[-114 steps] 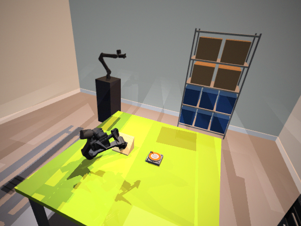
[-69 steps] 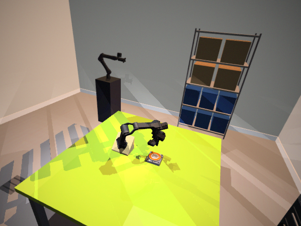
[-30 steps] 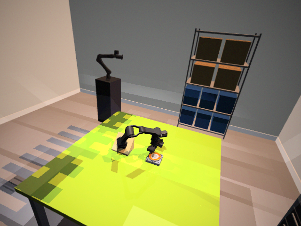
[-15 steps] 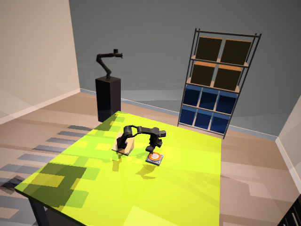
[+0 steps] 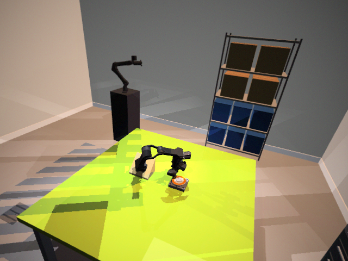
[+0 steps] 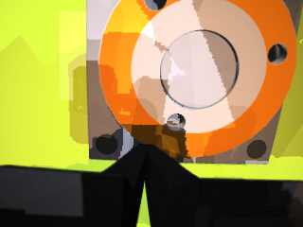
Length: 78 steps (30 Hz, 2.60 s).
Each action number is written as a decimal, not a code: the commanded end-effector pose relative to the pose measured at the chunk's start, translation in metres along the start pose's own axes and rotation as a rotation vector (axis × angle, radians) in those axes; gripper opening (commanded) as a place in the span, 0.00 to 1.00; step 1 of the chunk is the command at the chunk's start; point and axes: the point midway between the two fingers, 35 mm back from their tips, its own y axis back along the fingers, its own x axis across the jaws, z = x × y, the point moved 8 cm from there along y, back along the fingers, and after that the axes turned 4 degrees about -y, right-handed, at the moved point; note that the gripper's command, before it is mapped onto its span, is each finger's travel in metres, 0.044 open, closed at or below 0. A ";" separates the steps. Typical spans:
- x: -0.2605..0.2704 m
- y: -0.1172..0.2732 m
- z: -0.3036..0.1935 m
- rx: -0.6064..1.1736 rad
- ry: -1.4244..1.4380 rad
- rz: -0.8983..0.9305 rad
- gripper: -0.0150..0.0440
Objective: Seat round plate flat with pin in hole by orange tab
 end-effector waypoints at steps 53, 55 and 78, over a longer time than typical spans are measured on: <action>-0.042 0.000 0.001 0.002 0.002 -0.011 0.25; -0.044 0.000 0.002 0.002 0.002 -0.011 0.25; -0.063 0.001 0.021 0.001 0.002 -0.012 0.25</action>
